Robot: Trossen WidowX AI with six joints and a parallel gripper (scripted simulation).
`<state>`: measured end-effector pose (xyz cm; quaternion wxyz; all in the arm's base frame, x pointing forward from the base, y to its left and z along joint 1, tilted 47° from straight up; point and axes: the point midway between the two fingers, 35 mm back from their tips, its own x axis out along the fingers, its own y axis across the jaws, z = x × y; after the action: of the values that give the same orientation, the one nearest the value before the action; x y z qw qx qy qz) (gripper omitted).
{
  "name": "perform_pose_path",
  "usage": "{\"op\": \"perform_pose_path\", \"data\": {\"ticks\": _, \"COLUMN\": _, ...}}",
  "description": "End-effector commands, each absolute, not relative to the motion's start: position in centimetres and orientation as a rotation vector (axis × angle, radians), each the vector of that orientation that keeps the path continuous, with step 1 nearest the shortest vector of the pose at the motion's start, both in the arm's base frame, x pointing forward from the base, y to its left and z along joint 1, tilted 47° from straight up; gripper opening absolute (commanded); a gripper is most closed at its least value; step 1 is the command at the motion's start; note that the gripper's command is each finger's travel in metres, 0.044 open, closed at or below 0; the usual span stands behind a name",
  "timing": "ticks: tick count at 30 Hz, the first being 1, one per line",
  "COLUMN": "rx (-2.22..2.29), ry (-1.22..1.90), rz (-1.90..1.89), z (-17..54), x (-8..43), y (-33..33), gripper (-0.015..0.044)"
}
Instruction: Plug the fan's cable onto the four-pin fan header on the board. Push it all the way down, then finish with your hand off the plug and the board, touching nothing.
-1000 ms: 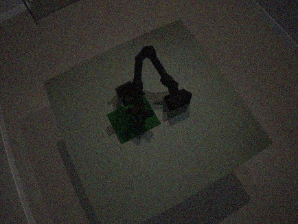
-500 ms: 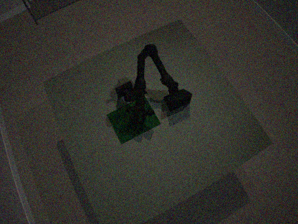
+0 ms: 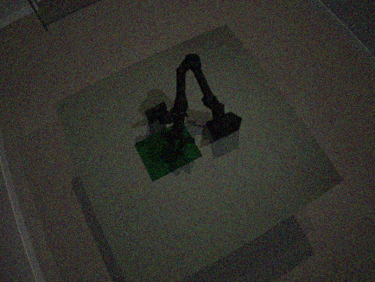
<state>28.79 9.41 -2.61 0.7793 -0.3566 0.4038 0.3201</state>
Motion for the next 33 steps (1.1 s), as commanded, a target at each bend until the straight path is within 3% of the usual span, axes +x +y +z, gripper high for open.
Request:
{"op": "perform_pose_path", "data": {"ticks": 1, "rx": -0.776, "ry": 0.818, "rz": 0.708, "z": -2.3, "x": 28.7, "y": 9.4, "gripper": 0.0000}}
{"op": "perform_pose_path", "data": {"ticks": 33, "rx": -0.875, "ry": 0.412, "rz": 0.743, "z": 1.0, "x": 26.9, "y": 8.5, "gripper": 0.0000}}
